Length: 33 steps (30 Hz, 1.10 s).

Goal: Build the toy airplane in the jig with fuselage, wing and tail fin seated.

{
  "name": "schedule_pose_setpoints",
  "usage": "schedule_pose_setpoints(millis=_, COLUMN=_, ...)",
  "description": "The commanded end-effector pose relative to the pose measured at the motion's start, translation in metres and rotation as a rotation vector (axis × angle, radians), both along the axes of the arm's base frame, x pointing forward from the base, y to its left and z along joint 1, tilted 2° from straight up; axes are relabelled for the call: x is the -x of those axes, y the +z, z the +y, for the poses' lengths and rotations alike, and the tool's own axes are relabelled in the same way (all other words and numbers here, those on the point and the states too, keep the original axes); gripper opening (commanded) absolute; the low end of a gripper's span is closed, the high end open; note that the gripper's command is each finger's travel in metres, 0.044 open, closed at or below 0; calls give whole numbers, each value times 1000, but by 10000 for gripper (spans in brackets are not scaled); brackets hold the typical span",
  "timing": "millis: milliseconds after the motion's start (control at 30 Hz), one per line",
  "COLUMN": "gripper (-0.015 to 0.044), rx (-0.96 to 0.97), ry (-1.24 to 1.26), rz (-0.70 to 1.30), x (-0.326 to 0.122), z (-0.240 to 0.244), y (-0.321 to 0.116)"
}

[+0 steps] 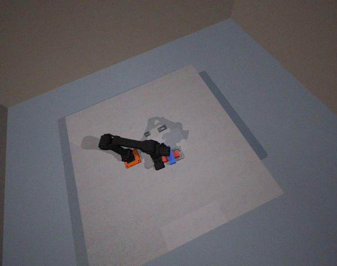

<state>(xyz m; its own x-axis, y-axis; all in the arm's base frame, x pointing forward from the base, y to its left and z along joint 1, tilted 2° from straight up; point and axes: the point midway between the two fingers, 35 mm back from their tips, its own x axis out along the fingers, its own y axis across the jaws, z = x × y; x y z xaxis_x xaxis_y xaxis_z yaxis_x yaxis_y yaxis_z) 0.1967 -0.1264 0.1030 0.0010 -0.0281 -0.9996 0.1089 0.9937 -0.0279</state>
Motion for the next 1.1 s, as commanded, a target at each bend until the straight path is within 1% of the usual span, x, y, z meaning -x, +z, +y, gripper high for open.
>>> schedule_pose_setpoints(millis=0, gripper=66, rx=2, ry=4, rz=3, x=1, z=-1, y=-6)
schedule_pose_setpoints(millis=467, gripper=66, rx=2, ry=4, rz=3, x=2, z=-1, y=-25)
schedule_pose_setpoints(millis=500, gripper=78, rx=-1, ry=0, rz=2, x=1, z=-1, y=-23)
schedule_pose_setpoints(millis=633, gripper=52, rx=-1, ry=0, rz=2, x=1, z=-1, y=-23)
schedule_pose_setpoints(millis=700, gripper=0, rx=-1, ry=0, rz=2, x=1, z=-1, y=-23)
schedule_pose_setpoints(millis=800, gripper=0, rx=-1, ry=0, rz=2, x=1, z=-1, y=-23)
schedule_pose_setpoints(millis=1067, gripper=210, rx=-1, ry=0, rz=2, x=1, z=-1, y=-23)
